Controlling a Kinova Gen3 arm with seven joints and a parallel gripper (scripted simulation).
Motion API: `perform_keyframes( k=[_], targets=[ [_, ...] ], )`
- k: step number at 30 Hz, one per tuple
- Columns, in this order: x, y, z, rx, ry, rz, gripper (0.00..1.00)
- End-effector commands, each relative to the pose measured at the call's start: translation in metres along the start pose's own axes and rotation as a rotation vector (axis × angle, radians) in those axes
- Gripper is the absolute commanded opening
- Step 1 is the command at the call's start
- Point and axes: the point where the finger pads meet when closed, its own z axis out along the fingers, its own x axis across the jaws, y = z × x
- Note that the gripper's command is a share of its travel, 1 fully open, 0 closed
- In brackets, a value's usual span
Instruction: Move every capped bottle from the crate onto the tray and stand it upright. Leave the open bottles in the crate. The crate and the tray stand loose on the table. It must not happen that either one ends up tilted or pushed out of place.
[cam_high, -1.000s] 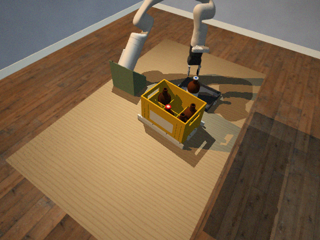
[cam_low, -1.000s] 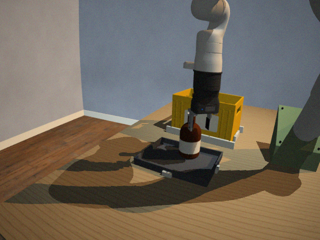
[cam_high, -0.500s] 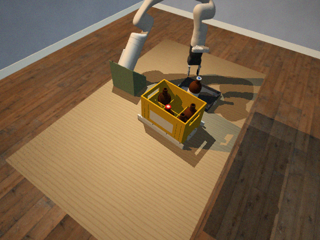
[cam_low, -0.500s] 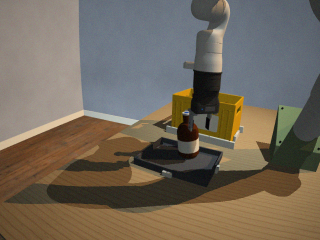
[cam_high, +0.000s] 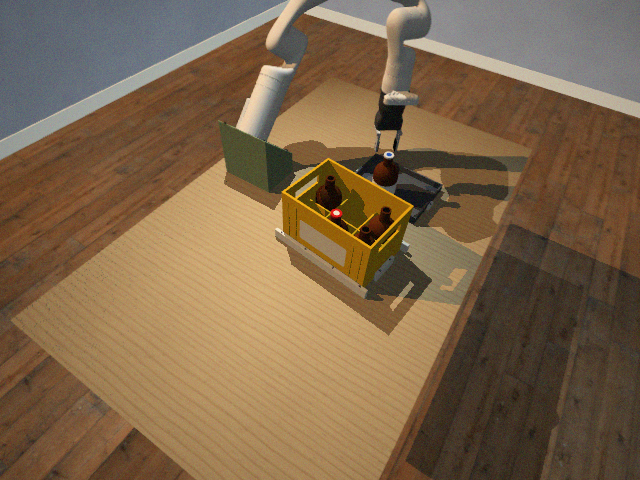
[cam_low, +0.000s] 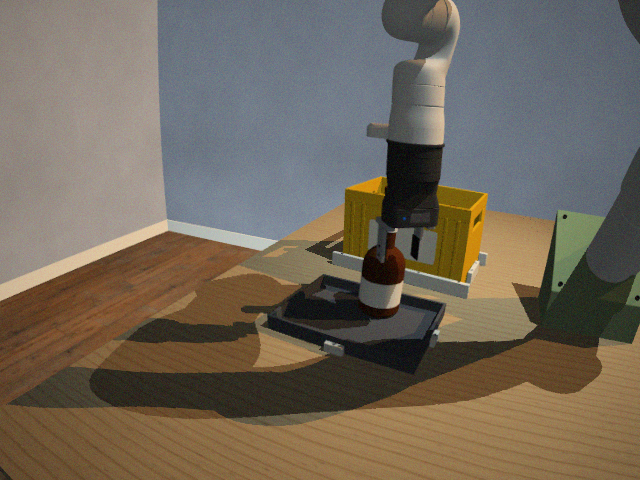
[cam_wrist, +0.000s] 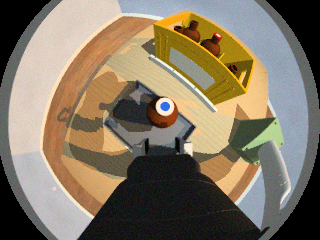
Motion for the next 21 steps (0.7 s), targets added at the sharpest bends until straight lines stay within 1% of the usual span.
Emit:
perform_keyframes(
  k=[1,15,17,18,21],
  targets=[
    [0.0,0.0,-0.004,0.001,-0.001,0.0,1.0],
    [0.0,0.0,-0.05,0.0,0.0,0.0,1.0],
    [0.0,0.0,-0.05,0.0,0.0,0.0,1.0],
    [0.001,0.002,-0.046,-0.011,0.006,0.0,1.0],
    [0.001,0.001,-0.049,-0.009,0.004,0.0,1.0]
  ],
)
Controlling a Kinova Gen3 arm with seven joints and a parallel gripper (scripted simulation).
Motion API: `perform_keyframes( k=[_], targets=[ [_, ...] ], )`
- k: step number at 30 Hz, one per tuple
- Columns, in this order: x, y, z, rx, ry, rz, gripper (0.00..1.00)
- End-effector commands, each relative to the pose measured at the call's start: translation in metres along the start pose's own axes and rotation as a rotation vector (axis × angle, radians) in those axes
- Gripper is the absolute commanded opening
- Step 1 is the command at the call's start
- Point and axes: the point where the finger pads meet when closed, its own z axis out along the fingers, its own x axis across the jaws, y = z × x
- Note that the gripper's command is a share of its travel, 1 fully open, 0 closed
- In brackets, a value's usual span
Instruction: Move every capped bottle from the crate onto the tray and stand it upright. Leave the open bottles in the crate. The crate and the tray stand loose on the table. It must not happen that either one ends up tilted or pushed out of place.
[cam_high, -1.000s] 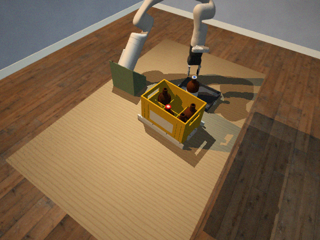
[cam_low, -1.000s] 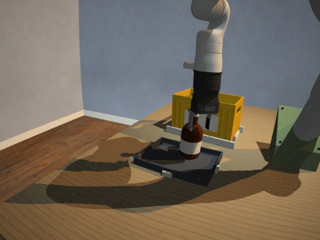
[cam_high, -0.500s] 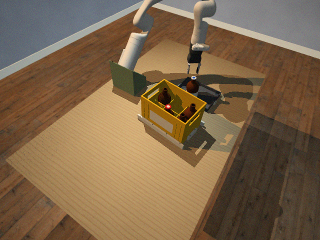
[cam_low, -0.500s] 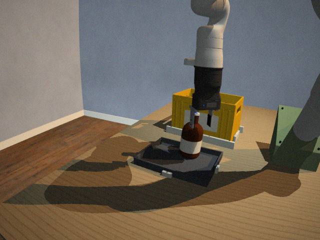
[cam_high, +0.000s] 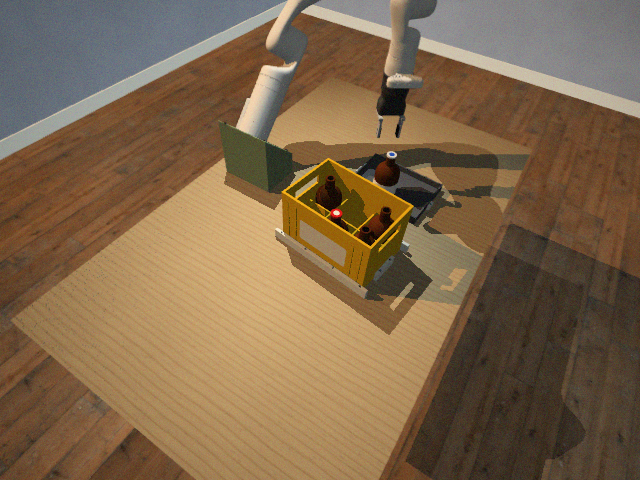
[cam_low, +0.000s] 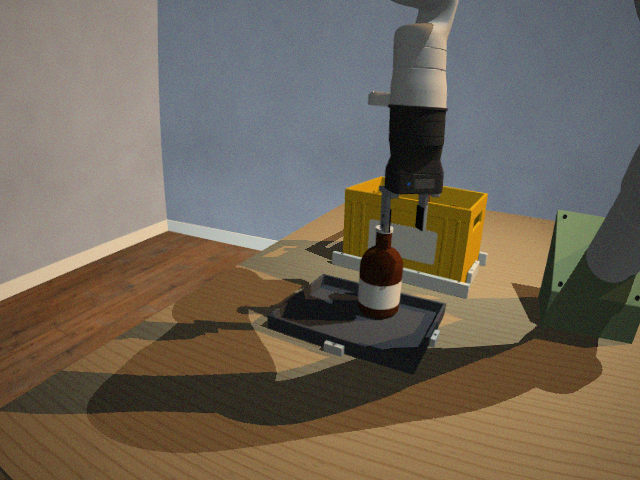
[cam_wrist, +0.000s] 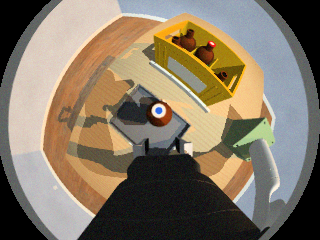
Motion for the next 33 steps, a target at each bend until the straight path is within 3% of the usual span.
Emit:
perform_keyframes(
  k=[1,13,33],
  targets=[
    [-0.001,-0.002,-0.003,0.005,-0.003,0.0,1.0],
    [-0.002,-0.004,-0.013,0.012,-0.007,0.0,1.0],
    [0.018,-0.056,-0.025,0.018,-0.005,-0.004,1.0]
  ],
)
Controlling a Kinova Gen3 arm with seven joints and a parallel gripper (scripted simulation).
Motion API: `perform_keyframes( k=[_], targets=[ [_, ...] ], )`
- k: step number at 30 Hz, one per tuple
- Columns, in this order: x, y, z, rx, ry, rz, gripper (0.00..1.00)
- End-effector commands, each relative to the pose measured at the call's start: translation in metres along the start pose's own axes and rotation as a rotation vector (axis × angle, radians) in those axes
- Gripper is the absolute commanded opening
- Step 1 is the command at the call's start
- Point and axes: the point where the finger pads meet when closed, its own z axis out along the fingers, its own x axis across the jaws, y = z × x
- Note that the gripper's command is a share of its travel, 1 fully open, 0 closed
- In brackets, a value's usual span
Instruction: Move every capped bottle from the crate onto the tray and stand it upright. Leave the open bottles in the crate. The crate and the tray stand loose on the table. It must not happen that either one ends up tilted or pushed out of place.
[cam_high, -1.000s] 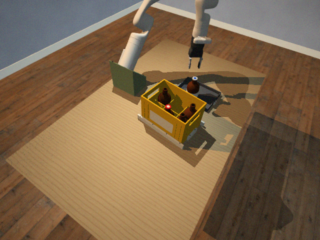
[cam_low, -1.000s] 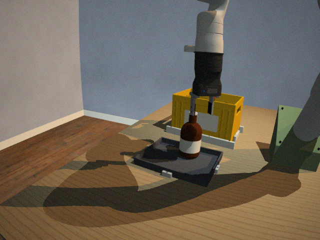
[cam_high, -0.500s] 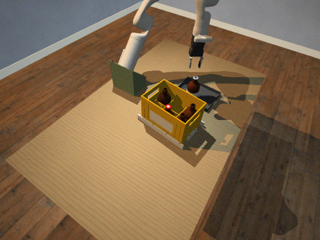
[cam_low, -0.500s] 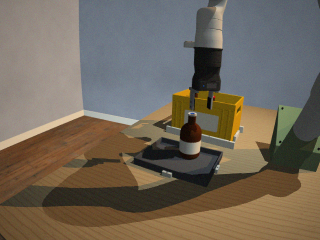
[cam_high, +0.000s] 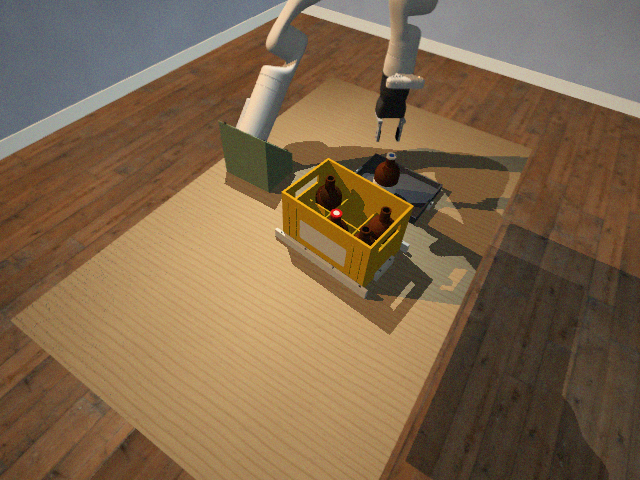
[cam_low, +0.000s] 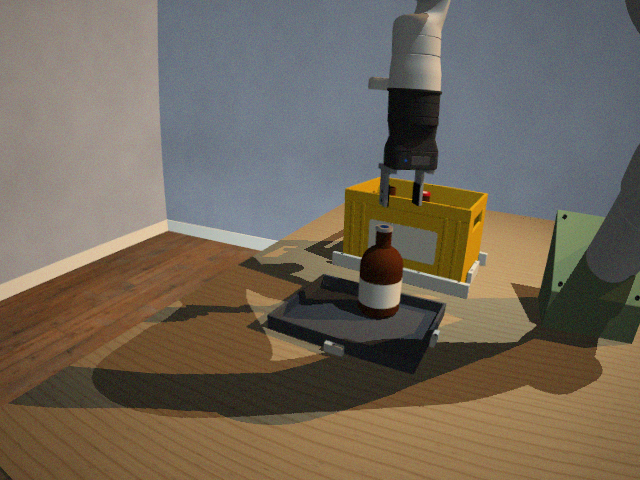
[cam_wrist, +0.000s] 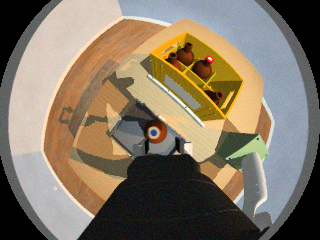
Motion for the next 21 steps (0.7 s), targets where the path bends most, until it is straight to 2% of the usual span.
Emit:
perform_keyframes(
  k=[1,21],
  targets=[
    [0.004,-0.008,-0.001,-0.002,-0.003,0.007,1.0],
    [0.034,-0.057,-0.006,-0.002,-0.004,0.007,1.0]
  ],
)
